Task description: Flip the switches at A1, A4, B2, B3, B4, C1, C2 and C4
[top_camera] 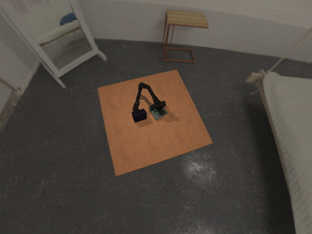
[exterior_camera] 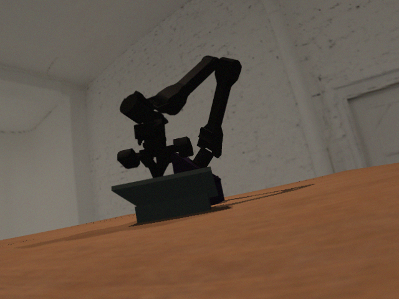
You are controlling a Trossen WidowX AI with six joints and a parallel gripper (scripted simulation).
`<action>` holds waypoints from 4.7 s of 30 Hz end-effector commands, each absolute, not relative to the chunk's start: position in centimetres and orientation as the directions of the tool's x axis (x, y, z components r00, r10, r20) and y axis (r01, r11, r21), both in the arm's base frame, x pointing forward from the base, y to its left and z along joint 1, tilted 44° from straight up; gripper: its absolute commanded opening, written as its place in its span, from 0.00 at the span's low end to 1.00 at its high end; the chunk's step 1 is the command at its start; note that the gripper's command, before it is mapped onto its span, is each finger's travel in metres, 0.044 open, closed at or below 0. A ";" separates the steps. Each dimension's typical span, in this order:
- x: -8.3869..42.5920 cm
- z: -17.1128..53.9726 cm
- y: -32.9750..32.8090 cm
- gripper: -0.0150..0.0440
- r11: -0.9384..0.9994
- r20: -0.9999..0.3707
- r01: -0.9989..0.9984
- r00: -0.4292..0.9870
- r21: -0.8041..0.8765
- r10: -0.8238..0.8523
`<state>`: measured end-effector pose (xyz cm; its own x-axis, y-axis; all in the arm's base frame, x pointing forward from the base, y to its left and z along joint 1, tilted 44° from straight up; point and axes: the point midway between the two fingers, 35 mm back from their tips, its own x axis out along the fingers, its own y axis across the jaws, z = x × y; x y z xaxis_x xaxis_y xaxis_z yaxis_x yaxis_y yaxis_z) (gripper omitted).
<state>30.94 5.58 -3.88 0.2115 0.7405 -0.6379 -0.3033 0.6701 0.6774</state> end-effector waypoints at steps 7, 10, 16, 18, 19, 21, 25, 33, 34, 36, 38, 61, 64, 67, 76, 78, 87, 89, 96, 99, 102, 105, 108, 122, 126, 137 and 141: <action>30.3 -1.2 2.1 0.25 0.674 -0.650 -0.299 0.190 0.675 0.735; 29.7 0.2 0.8 0.25 0.671 -0.650 -0.298 0.180 0.679 0.738; 28.9 1.2 1.8 0.25 0.671 -0.650 -0.298 0.180 0.679 0.738; 27.6 2.3 3.1 0.25 0.670 -0.650 -0.297 0.179 0.680 0.739; 27.0 2.8 3.7 0.25 0.670 -0.650 -0.297 0.179 0.681 0.739; 26.1 3.4 4.5 0.25 0.669 -0.649 -0.296 0.178 0.682 0.740; 26.0 3.4 4.8 0.25 0.669 -0.649 -0.296 0.177 0.682 0.740; 26.7 1.3 7.3 0.25 0.668 -0.656 -0.297 0.154 0.683 0.739; 26.7 1.3 7.3 0.25 0.668 -0.656 -0.297 0.154 0.683 0.739; 26.7 1.3 7.3 0.25 0.668 -0.656 -0.297 0.154 0.683 0.739; 26.7 1.3 7.3 0.25 0.668 -0.656 -0.297 0.154 0.683 0.739; 27.1 -0.3 9.1 0.25 0.667 -0.655 -0.297 0.155 0.683 0.740; 27.1 -0.3 9.1 0.25 0.667 -0.655 -0.297 0.155 0.683 0.740; 27.1 -0.3 9.1 0.25 0.667 -0.655 -0.297 0.155 0.683 0.740; 27.1 -0.3 9.1 0.25 0.667 -0.655 -0.297 0.155 0.683 0.740; 27.1 -0.3 9.1 0.25 0.667 -0.655 -0.297 0.155 0.683 0.740; 27.1 -0.3 9.1 0.25 0.667 -0.655 -0.297 0.155 0.683 0.740; 27.1 -0.3 9.1 0.25 0.667 -0.655 -0.297 0.155 0.683 0.740; 27.1 -0.3 9.1 0.25 0.667 -0.655 -0.297 0.155 0.683 0.740; 27.1 -0.3 9.1 0.25 0.667 -0.655 -0.297 0.155 0.683 0.740; 27.1 -0.3 9.2 0.25 0.667 -0.655 -0.297 0.155 0.684 0.740; 27.1 -0.4 9.2 0.25 0.667 -0.655 -0.297 0.155 0.684 0.740; 27.1 -0.4 9.2 0.25 0.667 -0.655 -0.297 0.155 0.684 0.740; 27.1 -0.5 9.4 0.25 0.667 -0.655 -0.297 0.155 0.684 0.740; 27.2 -0.5 9.4 0.25 0.667 -0.655 -0.297 0.155 0.684 0.740; 27.2 -0.6 9.5 0.25 0.667 -0.654 -0.297 0.155 0.684 0.740; 27.2 -0.7 9.6 0.25 0.667 -0.654 -0.297 0.155 0.684 0.740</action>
